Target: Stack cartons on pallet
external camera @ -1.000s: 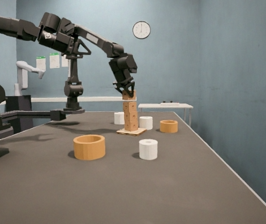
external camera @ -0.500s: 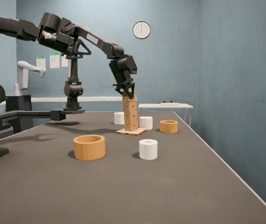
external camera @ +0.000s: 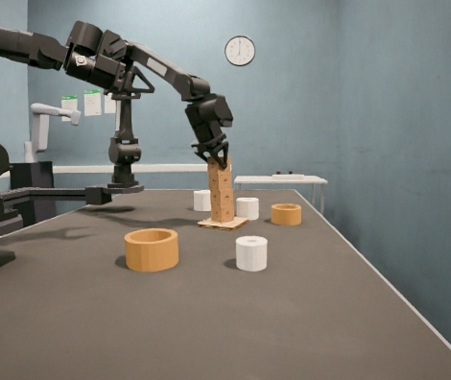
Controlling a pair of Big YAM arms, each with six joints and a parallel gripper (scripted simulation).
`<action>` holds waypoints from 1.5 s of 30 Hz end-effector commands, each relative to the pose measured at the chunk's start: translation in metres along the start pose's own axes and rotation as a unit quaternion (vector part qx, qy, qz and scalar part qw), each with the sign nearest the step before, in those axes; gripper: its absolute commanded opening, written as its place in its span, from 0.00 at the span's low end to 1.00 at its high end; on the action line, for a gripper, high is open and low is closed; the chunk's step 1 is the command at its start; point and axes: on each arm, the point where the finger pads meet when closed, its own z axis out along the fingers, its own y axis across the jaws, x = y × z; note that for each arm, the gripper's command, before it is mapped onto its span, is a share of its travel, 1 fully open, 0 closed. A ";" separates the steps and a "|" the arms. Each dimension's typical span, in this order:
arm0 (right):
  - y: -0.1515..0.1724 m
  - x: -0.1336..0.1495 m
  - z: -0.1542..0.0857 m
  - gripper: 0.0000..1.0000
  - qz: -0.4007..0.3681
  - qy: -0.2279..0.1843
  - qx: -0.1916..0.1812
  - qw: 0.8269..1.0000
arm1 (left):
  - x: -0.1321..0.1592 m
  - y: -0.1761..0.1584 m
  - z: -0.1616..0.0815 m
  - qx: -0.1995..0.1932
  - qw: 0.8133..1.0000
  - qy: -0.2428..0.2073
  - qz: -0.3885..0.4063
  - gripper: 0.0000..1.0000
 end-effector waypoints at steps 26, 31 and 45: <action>0.000 -0.021 -0.003 1.00 -0.001 -0.016 0.000 1.000 | -0.018 -0.012 -0.048 0.048 0.998 -0.008 -0.027 0.75; 0.000 -0.021 -0.003 1.00 -0.001 -0.016 0.000 1.000 | -0.014 -0.013 -0.053 0.041 0.999 -0.007 -0.023 0.75; 0.000 -0.021 -0.003 1.00 -0.001 -0.016 0.000 1.000 | -0.016 -0.011 -0.173 0.049 0.998 -0.004 -0.027 0.75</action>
